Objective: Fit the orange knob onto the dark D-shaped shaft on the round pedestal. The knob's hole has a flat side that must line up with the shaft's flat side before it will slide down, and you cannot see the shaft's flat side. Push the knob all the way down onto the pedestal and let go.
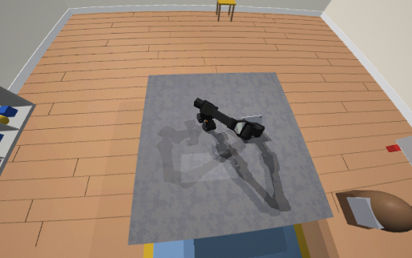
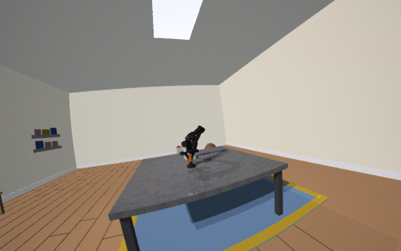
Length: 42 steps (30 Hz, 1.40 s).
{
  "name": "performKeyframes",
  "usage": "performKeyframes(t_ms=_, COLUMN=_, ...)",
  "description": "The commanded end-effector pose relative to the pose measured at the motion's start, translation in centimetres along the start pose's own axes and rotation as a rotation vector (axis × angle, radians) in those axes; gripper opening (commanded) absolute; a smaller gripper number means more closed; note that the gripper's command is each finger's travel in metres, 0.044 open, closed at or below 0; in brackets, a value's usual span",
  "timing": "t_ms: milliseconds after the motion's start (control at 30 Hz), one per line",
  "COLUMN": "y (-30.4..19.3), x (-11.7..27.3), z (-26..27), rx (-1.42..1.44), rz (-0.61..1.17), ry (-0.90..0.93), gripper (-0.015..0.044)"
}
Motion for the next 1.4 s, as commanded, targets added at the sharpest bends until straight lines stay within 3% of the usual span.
performKeyframes(t_ms=0, y=0.15, x=0.20, z=-0.09, rx=0.000, rz=-0.005, ry=0.001, gripper=0.0000)
performKeyframes(t_ms=400, y=0.32, x=0.58, z=-0.32, rx=0.210, rz=-0.005, ry=0.000, gripper=0.0000)
performKeyframes(t_ms=1367, y=0.20, x=0.08, z=-0.09, rx=0.210, rz=-0.005, ry=0.000, gripper=0.0000)
Point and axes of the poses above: the point midway between the two fingers, 35 mm back from their tips, its own x axis back along the fingers, its own z axis across the jaws, y = z × x, the point moved 5 cm from there along x, back along the fingers, and after that the axes turned 8 degrees about x, right-handed, at the moved point
